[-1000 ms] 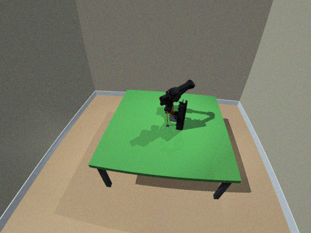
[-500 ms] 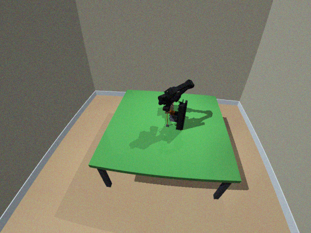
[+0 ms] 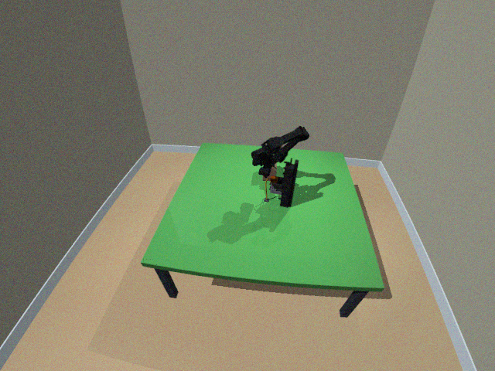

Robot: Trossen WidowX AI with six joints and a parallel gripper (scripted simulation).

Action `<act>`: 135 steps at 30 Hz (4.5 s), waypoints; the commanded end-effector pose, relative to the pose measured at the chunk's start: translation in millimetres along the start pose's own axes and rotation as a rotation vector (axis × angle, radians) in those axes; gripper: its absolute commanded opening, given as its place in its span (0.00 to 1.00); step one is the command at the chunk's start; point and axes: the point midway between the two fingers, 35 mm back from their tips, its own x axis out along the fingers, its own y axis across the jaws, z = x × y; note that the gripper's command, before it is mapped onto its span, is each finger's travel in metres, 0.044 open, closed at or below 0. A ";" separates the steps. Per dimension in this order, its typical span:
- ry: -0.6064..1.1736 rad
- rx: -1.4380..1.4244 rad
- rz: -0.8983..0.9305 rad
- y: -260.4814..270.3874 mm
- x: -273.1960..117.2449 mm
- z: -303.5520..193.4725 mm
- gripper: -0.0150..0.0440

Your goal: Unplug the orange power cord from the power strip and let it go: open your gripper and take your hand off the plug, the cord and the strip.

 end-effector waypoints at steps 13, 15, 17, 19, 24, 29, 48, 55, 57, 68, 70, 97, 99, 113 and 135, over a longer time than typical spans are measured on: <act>0.005 0.011 0.002 0.6 -1.4 -22.0 0.53; 0.006 0.011 0.002 0.6 -1.4 -25.4 0.53; 0.006 0.011 0.002 0.5 -1.3 -28.7 0.53; 0.006 0.011 0.002 0.4 -1.3 -32.0 0.53; 0.007 0.011 0.002 -0.1 -1.2 -40.0 0.53; 0.007 0.011 0.002 -0.2 -0.5 -41.1 0.53; 0.004 0.007 0.001 -0.4 8.5 -40.2 0.34; 0.004 0.007 0.001 -0.2 8.4 -38.6 0.25; 0.004 0.007 0.001 0.1 8.3 -36.2 0.25; 0.002 0.009 0.002 1.4 7.7 -18.3 0.25; 0.001 0.009 0.002 1.5 7.6 -14.9 0.25; 0.002 0.013 0.003 -0.2 6.2 1.6 0.53; 0.002 0.013 0.003 -0.2 6.2 1.6 0.53; 0.005 0.011 0.002 0.2 -1.3 -8.2 0.53; 0.007 0.011 0.002 -0.2 -0.5 -37.3 0.53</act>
